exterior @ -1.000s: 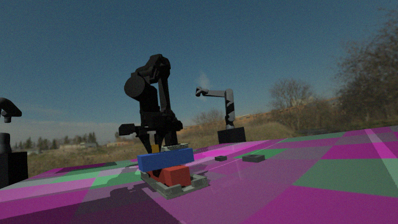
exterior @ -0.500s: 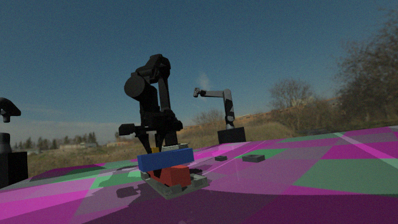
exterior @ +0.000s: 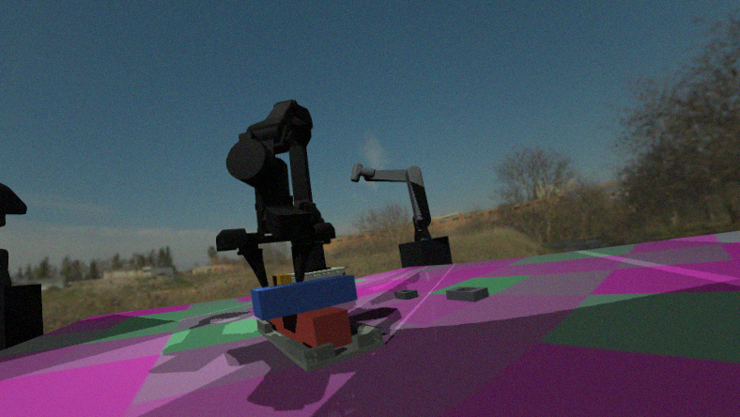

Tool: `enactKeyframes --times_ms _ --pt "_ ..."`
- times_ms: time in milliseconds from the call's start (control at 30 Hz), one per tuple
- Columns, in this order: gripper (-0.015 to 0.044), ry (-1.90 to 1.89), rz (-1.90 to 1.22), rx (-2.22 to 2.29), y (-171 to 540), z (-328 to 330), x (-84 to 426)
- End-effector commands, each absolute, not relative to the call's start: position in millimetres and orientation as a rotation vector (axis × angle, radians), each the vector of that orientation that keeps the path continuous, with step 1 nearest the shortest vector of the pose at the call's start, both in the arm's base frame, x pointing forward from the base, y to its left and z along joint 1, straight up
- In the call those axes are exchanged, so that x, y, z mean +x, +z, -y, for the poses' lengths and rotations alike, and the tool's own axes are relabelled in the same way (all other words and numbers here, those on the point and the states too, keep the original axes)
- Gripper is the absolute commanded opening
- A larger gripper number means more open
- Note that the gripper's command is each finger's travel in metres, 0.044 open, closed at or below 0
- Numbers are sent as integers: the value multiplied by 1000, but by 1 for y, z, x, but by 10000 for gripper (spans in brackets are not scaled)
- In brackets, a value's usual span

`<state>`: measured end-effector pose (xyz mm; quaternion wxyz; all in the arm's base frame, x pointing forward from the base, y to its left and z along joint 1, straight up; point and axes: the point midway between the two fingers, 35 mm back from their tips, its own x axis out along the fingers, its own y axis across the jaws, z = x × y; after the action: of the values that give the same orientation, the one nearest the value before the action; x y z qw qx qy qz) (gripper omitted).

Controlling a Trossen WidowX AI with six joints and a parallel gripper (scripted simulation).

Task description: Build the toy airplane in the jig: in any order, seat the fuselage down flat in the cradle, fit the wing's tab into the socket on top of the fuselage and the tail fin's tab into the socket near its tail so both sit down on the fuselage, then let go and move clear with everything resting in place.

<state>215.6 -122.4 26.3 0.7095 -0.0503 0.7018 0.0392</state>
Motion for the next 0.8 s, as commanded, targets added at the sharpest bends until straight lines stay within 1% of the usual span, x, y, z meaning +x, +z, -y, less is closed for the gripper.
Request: enactKeyframes --times_ms 0,100,167,767 --pt "260 83 -1547 -118 61 125 220" --pt "260 84 -1545 -119 105 123 217" --pt "260 85 -1545 -120 115 122 215" --pt "260 85 -1545 -120 115 123 216"
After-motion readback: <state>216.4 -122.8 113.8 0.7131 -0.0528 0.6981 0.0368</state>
